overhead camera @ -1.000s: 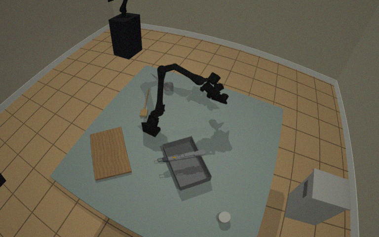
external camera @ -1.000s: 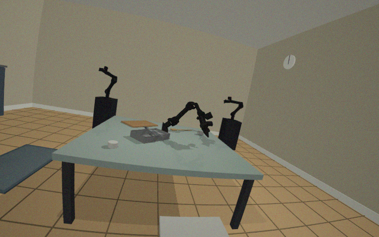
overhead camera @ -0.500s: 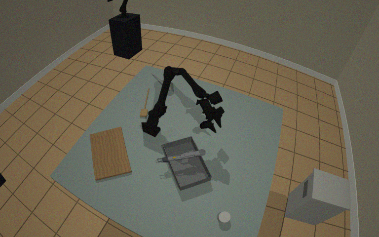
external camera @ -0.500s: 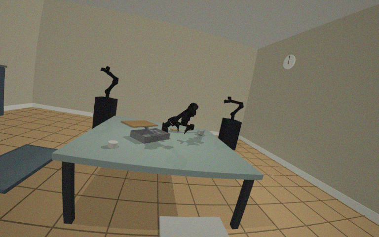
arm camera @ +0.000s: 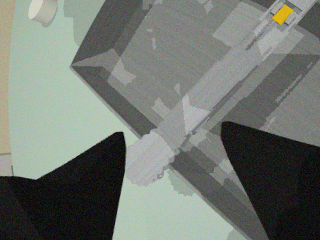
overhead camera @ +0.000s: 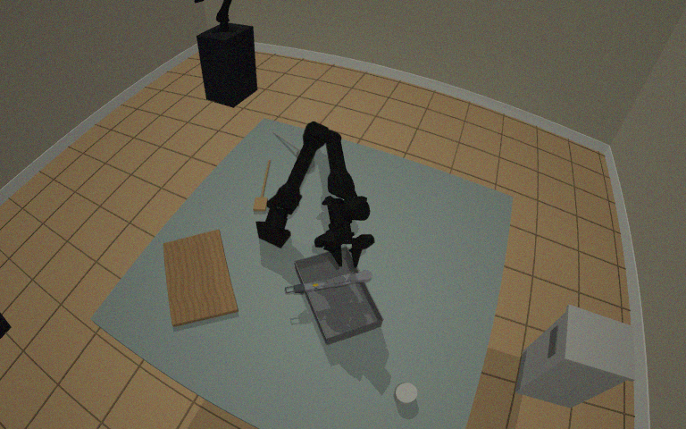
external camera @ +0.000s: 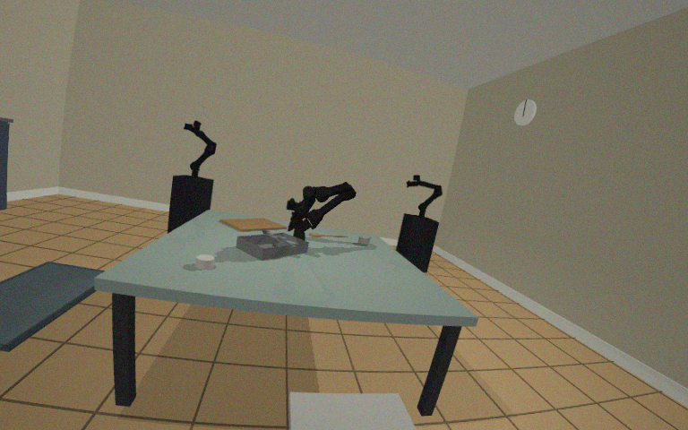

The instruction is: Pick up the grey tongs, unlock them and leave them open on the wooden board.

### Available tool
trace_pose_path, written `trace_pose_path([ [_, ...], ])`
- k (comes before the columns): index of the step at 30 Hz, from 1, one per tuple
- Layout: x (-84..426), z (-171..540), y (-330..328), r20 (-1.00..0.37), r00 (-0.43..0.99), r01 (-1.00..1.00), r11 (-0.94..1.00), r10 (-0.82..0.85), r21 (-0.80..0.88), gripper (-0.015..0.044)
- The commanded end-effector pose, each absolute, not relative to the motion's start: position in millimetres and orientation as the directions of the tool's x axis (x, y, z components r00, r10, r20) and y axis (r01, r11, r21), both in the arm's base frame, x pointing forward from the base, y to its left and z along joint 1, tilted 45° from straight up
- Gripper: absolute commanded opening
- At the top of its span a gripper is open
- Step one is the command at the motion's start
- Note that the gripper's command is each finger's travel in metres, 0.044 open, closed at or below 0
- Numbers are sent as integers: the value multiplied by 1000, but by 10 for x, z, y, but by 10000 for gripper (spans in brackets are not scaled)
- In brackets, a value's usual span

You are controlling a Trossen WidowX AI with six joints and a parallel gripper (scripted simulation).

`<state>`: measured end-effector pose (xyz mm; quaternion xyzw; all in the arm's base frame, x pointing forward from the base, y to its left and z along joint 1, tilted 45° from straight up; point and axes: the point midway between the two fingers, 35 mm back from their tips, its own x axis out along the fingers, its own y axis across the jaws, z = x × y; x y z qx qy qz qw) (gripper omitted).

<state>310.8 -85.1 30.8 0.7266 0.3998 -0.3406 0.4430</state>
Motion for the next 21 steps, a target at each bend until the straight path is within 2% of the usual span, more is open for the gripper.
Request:
trace_pose_path([
  [1, 2567, -110, -1091, -877, 352, 703, -711, 327, 17, 260],
  [4, 2395, -215, -1145, -878, 331, 583, -806, 347, -99, 260],
  [21, 2490, -180, -1115, -878, 330, 584, -806, 347, -99, 260],
])
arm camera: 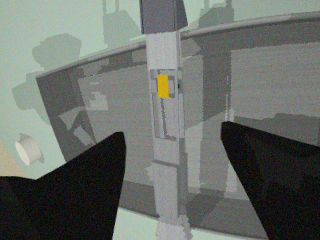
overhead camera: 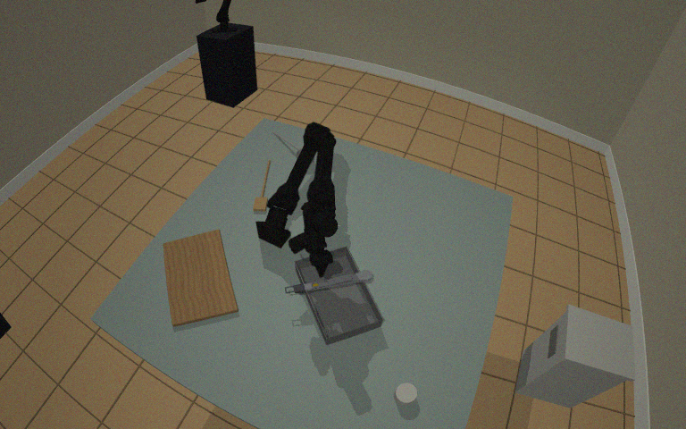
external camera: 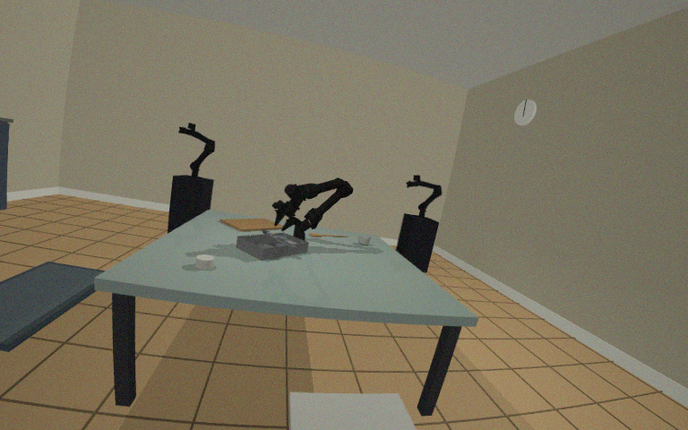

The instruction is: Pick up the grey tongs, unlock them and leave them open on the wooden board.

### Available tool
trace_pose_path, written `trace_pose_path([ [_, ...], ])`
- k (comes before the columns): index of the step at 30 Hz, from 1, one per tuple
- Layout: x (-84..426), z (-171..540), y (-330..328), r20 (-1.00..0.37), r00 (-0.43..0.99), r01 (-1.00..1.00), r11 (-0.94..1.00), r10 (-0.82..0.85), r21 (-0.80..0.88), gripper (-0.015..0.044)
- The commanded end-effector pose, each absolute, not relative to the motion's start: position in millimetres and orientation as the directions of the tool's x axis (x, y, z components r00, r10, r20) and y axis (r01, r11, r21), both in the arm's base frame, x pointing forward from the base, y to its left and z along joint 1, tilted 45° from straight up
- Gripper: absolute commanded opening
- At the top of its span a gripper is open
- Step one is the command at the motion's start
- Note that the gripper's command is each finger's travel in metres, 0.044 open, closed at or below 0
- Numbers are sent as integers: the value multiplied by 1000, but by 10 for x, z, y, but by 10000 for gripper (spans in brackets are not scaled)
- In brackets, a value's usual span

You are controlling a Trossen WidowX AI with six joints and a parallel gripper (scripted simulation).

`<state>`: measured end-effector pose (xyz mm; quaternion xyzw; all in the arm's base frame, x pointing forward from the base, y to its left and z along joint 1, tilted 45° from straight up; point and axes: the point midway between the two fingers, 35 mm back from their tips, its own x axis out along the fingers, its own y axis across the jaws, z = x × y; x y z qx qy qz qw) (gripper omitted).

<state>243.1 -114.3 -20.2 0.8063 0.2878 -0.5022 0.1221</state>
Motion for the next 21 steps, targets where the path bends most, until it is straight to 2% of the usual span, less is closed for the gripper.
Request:
trace_pose_path([
  [1, 2490, -180, -1115, -878, 330, 584, -806, 347, -99, 260],
  [21, 2576, -358, -1062, -878, 330, 584, -806, 346, -98, 260],
])
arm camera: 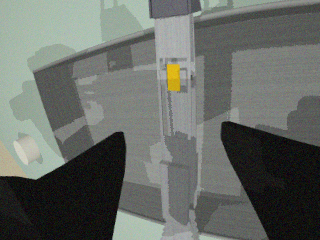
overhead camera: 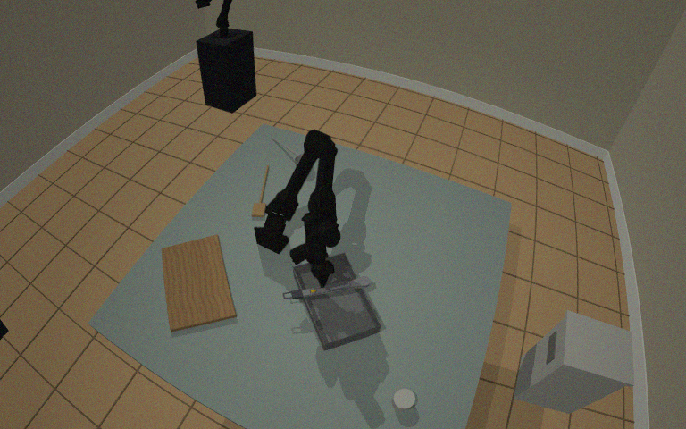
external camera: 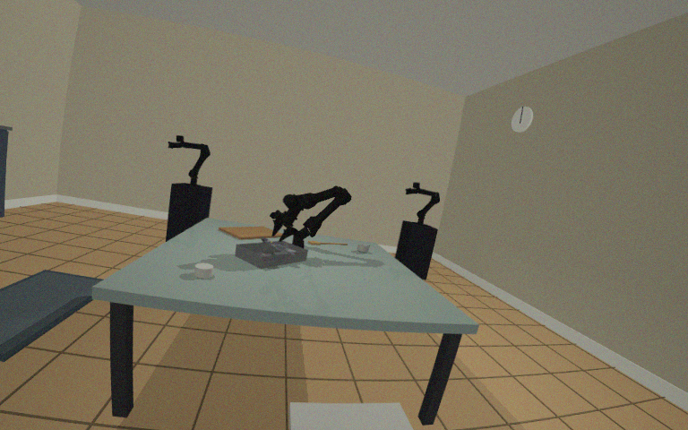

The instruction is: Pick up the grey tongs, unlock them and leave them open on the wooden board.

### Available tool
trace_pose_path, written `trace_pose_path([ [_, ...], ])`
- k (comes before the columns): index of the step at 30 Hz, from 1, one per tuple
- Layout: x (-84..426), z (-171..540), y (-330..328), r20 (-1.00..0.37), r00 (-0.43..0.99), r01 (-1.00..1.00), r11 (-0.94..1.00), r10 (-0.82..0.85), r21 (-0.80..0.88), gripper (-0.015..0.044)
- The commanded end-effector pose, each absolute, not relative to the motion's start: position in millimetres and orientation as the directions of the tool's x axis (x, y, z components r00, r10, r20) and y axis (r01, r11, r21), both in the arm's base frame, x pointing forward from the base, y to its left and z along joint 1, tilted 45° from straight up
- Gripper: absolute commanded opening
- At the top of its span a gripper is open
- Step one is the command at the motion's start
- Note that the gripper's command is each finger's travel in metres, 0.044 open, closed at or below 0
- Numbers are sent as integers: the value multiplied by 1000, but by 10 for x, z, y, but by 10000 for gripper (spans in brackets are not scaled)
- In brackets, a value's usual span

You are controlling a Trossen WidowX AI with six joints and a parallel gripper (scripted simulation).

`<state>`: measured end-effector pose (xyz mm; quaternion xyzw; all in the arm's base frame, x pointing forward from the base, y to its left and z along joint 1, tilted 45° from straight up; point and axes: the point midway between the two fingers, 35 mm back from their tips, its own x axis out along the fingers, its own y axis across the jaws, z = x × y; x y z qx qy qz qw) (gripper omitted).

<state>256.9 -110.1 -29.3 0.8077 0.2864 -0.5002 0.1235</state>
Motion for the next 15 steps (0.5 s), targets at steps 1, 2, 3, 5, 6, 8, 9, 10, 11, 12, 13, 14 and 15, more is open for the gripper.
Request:
trace_pose_path([
  [1, 2582, -372, -1057, -878, 330, 584, -806, 346, -98, 260],
  [2, 2589, -386, -1053, -878, 330, 584, -806, 346, -98, 260],
  [3, 2595, -400, -1048, -878, 330, 584, -806, 346, -98, 260],
  [5, 2608, -429, -1037, -878, 330, 584, -806, 346, -98, 260],
  [6, 2614, -443, -1032, -878, 330, 584, -806, 346, -98, 260],
  [8, 2626, -472, -1022, -878, 330, 584, -806, 346, -98, 260],
  [9, 2632, -486, -1016, -878, 330, 584, -806, 346, -98, 260],
  [10, 2638, -500, -1011, -878, 330, 584, -806, 346, -98, 260],
  [11, 2644, -514, -1005, -878, 330, 584, -806, 346, -98, 260],
  [12, 2649, -528, -999, -878, 330, 584, -806, 346, -98, 260],
  [13, 2655, -542, -994, -878, 330, 584, -806, 346, -98, 260],
  [14, 2660, -556, -988, -878, 330, 584, -806, 346, -98, 260],
  [15, 2666, -570, -982, -878, 330, 584, -806, 346, -98, 260],
])
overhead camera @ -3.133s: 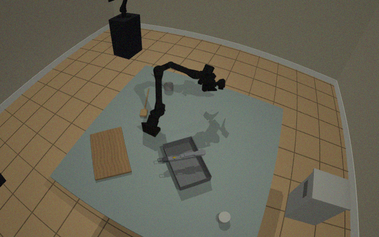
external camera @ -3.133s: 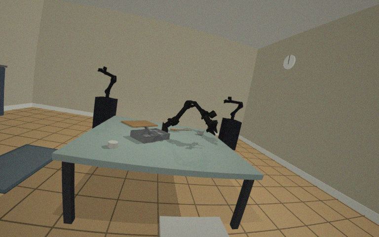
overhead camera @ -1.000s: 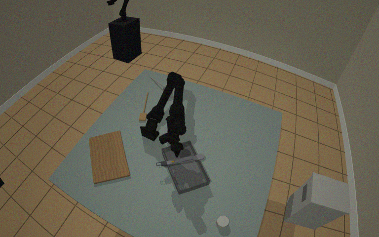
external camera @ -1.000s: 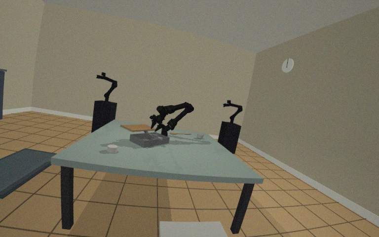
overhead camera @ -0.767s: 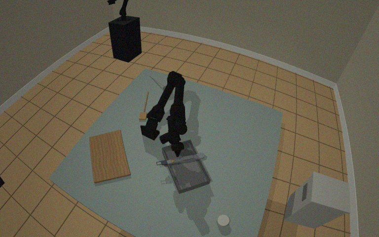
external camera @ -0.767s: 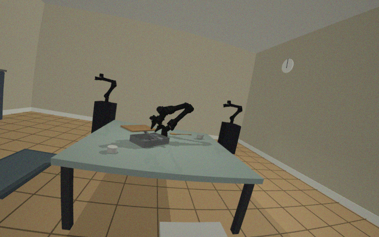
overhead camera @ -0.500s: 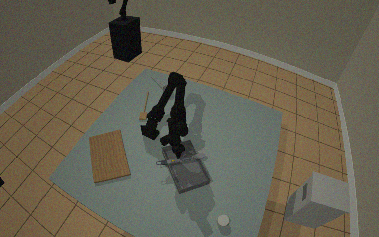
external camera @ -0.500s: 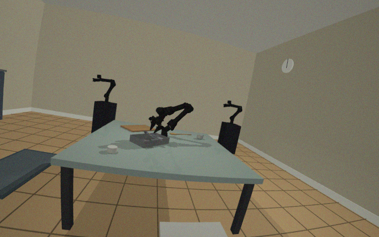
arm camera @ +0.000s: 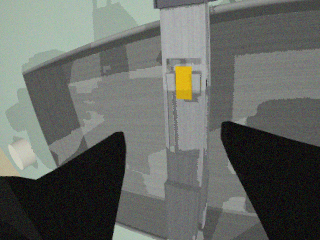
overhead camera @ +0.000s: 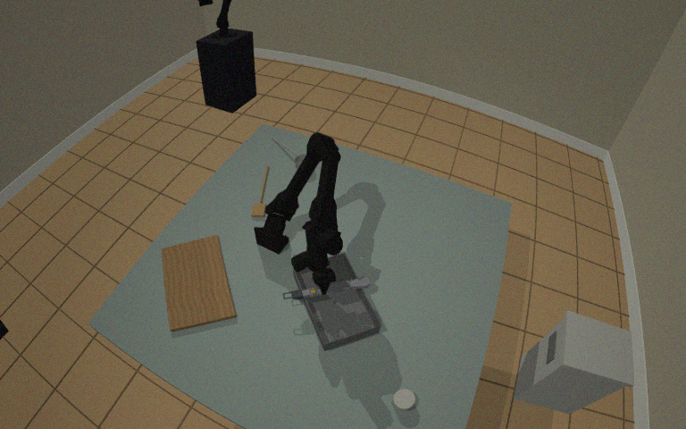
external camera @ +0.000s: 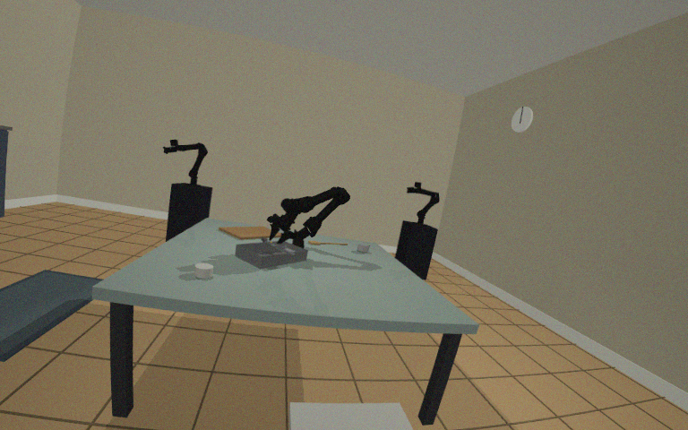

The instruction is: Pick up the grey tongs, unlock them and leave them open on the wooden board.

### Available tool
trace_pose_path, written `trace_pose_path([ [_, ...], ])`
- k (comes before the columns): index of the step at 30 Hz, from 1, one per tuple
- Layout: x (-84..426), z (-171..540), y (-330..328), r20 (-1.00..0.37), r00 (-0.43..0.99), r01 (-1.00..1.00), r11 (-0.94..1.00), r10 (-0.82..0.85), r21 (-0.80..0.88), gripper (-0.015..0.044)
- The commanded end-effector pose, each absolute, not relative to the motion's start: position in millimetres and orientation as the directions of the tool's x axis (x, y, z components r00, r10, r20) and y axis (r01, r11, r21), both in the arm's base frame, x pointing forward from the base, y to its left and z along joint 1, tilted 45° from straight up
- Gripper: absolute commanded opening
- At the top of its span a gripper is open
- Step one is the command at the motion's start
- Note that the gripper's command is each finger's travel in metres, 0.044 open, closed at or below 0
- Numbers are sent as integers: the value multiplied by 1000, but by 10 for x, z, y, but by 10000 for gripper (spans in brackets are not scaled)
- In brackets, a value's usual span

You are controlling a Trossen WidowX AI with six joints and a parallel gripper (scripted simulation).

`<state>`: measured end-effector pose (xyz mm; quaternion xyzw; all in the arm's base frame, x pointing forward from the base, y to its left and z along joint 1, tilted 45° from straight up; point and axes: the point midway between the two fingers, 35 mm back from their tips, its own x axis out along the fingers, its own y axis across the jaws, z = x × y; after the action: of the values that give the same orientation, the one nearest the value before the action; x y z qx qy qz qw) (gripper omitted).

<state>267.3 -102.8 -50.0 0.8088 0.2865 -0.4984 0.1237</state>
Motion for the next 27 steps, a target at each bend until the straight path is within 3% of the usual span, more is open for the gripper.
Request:
trace_pose_path([
  [1, 2671, -584, -976, -878, 331, 584, -806, 346, -98, 260],
  [27, 2765, -882, -831, -877, 332, 584, -806, 348, -98, 260],
])
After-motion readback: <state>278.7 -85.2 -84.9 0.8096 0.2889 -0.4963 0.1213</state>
